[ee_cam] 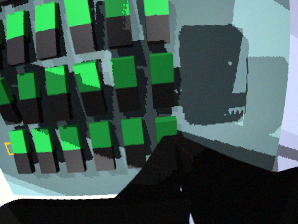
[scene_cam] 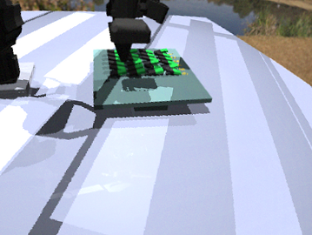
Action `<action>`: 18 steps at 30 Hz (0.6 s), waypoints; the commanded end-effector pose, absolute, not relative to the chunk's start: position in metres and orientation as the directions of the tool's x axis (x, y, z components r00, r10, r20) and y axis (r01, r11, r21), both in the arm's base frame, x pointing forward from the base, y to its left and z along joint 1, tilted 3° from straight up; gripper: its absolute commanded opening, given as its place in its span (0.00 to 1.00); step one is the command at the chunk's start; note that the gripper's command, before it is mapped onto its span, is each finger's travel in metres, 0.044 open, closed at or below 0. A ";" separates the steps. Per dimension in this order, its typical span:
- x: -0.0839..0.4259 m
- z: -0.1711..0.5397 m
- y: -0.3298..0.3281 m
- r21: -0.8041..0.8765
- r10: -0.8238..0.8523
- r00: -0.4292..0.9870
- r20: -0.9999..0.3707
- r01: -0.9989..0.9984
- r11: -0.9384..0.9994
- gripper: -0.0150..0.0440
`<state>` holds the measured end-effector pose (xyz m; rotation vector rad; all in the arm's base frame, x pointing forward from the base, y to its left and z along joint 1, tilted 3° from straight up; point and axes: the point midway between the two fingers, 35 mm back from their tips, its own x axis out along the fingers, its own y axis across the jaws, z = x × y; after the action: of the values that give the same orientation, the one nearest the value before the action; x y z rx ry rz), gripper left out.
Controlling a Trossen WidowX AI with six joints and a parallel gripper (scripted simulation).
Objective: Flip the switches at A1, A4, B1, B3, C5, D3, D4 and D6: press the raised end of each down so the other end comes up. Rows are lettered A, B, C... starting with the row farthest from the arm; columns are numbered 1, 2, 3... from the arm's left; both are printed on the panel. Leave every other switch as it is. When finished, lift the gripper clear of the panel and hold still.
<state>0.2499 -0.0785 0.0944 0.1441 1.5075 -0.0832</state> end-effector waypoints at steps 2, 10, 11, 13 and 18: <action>0.249 0.088 -0.079 0.040 0.033 0.054 -0.998 0.140 0.989 0.25; 0.250 0.077 -0.078 0.040 0.033 0.054 -0.998 0.140 0.989 0.25; 0.250 0.076 -0.078 0.040 0.033 0.054 -0.998 0.140 0.989 0.25; 0.250 0.076 -0.078 0.040 0.033 0.054 -0.998 0.140 0.989 0.25; 0.250 0.076 -0.078 0.040 0.033 0.054 -0.998 0.140 0.989 0.25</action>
<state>0.2504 -0.0778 0.0777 0.1428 1.5123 -0.0799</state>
